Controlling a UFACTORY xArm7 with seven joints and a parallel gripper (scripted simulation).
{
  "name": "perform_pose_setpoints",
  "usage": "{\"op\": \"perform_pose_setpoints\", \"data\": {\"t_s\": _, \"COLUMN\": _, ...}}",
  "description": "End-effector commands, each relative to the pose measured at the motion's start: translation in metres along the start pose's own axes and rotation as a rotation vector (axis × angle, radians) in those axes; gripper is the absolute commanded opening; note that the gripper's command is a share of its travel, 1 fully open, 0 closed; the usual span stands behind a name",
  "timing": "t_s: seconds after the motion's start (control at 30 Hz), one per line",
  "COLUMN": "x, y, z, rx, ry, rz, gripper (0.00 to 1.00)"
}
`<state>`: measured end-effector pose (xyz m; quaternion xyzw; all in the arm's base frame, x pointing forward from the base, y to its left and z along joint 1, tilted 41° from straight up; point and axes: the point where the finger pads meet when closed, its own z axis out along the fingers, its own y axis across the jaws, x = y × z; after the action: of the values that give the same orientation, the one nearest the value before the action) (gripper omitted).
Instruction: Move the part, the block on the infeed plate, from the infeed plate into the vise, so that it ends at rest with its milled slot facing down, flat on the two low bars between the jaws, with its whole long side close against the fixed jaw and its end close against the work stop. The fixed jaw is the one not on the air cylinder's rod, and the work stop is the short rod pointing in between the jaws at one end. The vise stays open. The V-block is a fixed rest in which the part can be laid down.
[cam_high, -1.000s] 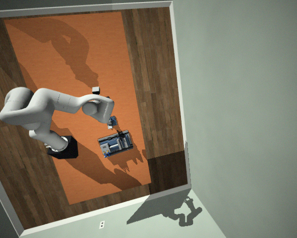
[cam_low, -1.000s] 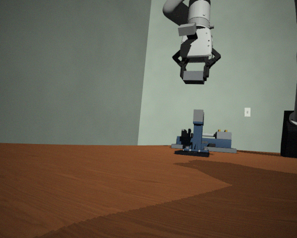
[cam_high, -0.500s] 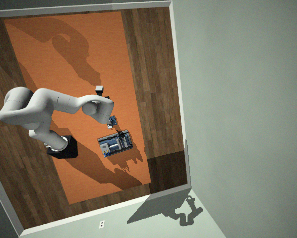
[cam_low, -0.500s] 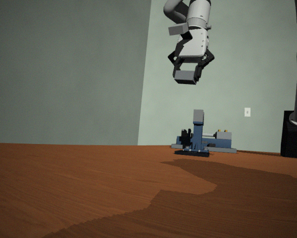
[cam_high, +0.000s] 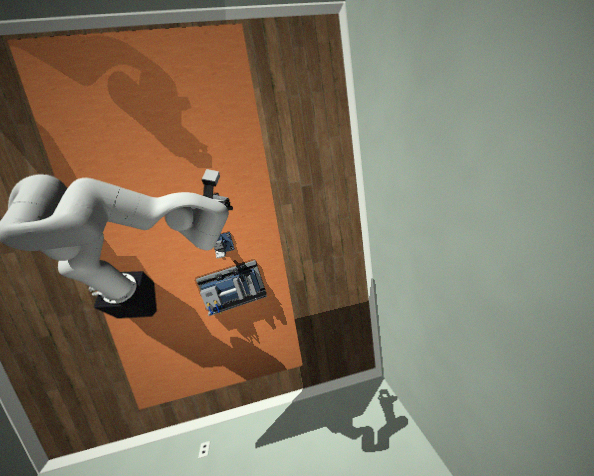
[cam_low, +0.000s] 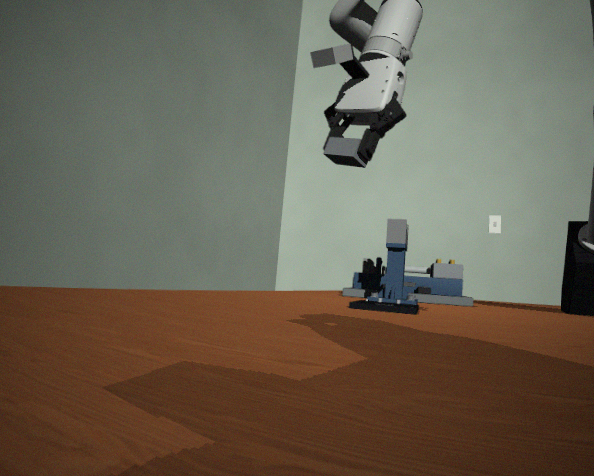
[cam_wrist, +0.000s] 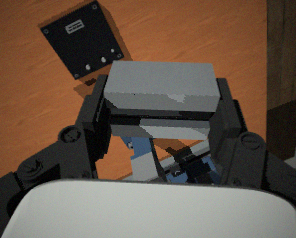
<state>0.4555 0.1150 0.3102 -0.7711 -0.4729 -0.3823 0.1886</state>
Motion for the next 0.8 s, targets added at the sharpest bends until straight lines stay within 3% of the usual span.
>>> {"op": "perform_pose_setpoints", "data": {"t_s": 0.0, "x": 0.008, "y": 0.015, "z": 0.001, "rx": -0.058, "ry": 0.029, "rz": 0.078, "gripper": 0.0}}
{"op": "perform_pose_setpoints", "data": {"t_s": 0.07, "x": 0.009, "y": 0.018, "z": 0.001, "rx": -0.071, "ry": 0.037, "rz": 0.098, "gripper": 0.0}}
{"op": "perform_pose_setpoints", "data": {"t_s": 0.53, "x": 0.03, "y": 0.077, "z": -0.002, "rx": -0.265, "ry": 0.172, "rz": 0.442, "gripper": 0.0}}
{"op": "perform_pose_setpoints", "data": {"t_s": 0.6, "x": 0.03, "y": 0.077, "z": -0.002, "rx": -0.265, "ry": 0.172, "rz": 0.442, "gripper": 0.0}}
{"op": "perform_pose_setpoints", "data": {"t_s": 0.77, "x": 0.034, "y": 0.102, "z": -0.008, "rx": -0.339, "ry": 0.233, "rz": 0.591, "gripper": 0.0}}
